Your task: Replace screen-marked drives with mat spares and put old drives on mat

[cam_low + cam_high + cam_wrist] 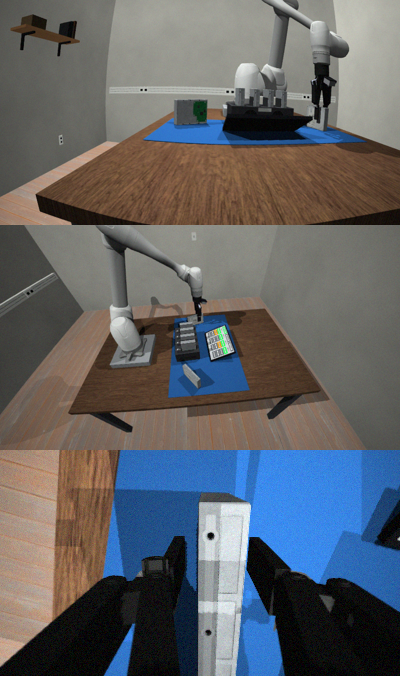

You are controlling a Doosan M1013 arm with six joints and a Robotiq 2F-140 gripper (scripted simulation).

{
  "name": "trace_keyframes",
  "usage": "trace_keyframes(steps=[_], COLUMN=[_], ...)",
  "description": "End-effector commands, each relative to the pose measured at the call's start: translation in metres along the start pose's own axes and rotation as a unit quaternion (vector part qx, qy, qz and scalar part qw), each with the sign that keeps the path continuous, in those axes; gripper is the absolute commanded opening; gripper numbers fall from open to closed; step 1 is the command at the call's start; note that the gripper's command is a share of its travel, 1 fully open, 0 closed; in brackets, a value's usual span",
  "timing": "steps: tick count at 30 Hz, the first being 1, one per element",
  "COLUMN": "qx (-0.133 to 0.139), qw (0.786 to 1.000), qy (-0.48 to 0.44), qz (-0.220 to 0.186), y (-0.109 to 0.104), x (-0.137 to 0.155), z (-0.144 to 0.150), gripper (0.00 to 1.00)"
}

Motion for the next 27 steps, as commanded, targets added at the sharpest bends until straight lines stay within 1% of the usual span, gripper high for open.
trace_keyframes(steps=[1,18,19,27], qx=[0.0,0.0,0.0,0.0], qw=[1.0,1.0,1.0,1.0], qy=[0.0,0.0,0.0,0.0], qz=[0.001,0.001,0.001,0.001], y=[0.0008,0.0013,0.0013,0.0009], x=[-0.0003,-0.0003,-0.0003,-0.0003], z=[-0.0001,-0.0001,-0.0001,-0.0001], gripper=[0.4,0.4,0.26,0.26])
Point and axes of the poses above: the point where the finger pads meet when closed, its own y axis out along the fingers, its own z axis across the jaws, x = y × z, the point moved 9 cm from there along -y, back along the fingers, and after that the axes turned 11 degrees about -y, right-handed, at the moved point
